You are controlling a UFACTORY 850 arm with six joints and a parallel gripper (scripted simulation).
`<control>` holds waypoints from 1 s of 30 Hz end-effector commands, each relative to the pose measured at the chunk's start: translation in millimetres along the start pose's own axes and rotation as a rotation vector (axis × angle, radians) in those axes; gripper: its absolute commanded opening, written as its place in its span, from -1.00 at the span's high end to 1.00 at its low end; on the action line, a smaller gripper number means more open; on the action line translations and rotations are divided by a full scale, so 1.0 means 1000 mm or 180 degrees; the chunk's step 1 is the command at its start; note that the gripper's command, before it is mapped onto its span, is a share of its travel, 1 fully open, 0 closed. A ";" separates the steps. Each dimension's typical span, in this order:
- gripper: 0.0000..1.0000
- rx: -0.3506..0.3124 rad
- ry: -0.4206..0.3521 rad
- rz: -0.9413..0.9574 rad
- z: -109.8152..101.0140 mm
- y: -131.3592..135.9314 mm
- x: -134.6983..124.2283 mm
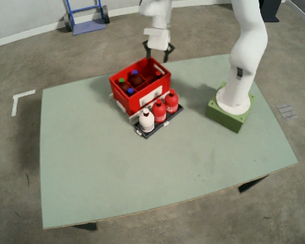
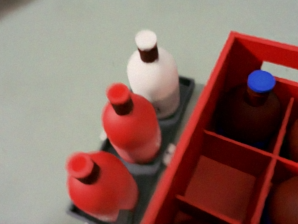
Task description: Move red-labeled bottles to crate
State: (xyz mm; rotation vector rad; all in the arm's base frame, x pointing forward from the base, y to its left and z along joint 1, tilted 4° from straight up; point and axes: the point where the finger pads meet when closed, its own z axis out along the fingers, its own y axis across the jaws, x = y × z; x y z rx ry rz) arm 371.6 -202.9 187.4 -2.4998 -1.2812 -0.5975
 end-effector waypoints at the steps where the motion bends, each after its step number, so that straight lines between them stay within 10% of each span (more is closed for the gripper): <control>1: -1.00 0.0026 -0.0456 -0.0247 0.009 0.027 0.005; 15: -1.00 -0.0082 -0.1431 -0.0935 0.024 0.095 0.026; 30: -1.00 -0.0123 -0.1574 -0.1055 0.027 0.107 0.031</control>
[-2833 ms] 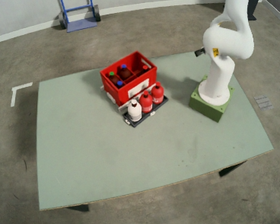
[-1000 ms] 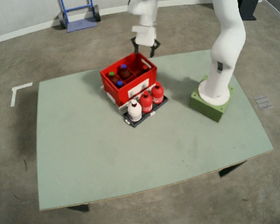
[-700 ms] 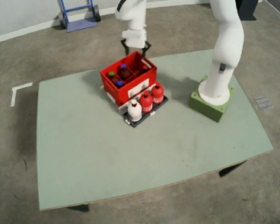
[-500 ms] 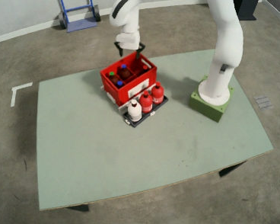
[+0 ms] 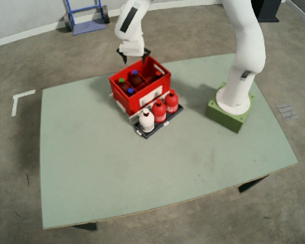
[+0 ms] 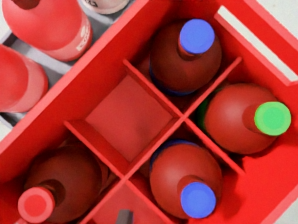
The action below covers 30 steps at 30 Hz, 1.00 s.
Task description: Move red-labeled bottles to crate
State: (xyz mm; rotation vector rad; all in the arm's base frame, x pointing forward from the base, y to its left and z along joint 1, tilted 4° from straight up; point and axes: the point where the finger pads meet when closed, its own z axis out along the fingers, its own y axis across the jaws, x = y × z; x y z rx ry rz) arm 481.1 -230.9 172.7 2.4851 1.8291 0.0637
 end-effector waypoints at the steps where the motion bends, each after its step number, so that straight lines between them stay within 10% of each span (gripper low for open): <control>1: -1.00 0.0005 -0.0023 0.0001 -0.001 0.001 0.000; 2: 1.00 0.0005 -0.0023 0.0001 -0.001 0.001 0.000; 30: 1.00 0.0005 -0.0023 0.0001 -0.001 0.001 0.000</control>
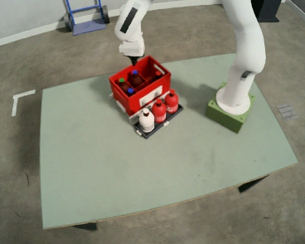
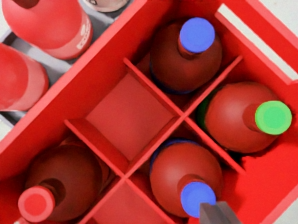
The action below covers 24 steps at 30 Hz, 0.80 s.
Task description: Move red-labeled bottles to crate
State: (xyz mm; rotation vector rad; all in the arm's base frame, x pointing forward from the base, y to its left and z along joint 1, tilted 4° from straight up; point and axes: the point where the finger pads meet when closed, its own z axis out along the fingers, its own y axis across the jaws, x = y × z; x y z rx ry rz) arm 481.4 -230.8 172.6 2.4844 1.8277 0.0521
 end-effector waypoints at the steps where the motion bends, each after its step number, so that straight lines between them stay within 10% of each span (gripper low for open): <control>1: 1.00 -0.0005 -0.0001 0.0000 -0.001 0.001 0.000; 8: 1.00 -0.0005 -0.0001 -0.0001 -0.001 0.000 0.001; 24: 1.00 0.0029 -0.0054 -0.0115 0.001 -0.077 0.116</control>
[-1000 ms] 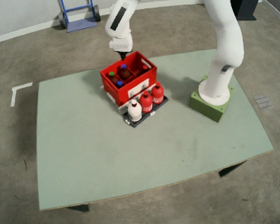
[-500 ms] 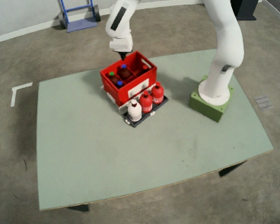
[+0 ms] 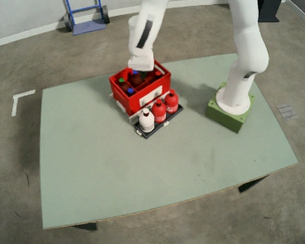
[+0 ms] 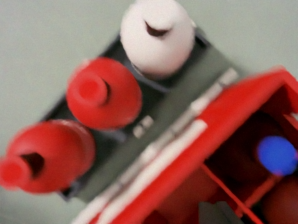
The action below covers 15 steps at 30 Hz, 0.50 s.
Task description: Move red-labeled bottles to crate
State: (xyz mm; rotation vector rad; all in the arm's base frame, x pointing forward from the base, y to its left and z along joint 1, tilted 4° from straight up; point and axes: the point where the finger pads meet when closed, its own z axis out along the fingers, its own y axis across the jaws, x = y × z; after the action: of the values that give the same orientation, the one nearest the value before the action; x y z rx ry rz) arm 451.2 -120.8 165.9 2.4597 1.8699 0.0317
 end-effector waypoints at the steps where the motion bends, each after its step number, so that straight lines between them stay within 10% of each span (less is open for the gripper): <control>1: 1.00 -0.0009 -0.0033 -0.0013 -0.001 -0.014 0.021; 12: 1.00 -0.0007 -0.0056 -0.0102 0.002 -0.082 0.081; 13: -0.31 -0.0007 -0.0056 -0.0102 0.002 -0.082 0.081; 15: -0.31 -0.0007 -0.0056 -0.0102 0.002 -0.082 0.081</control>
State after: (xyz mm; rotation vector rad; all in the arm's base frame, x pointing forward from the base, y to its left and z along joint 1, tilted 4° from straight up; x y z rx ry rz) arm 396.1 -27.6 157.3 2.4263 1.9076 0.0148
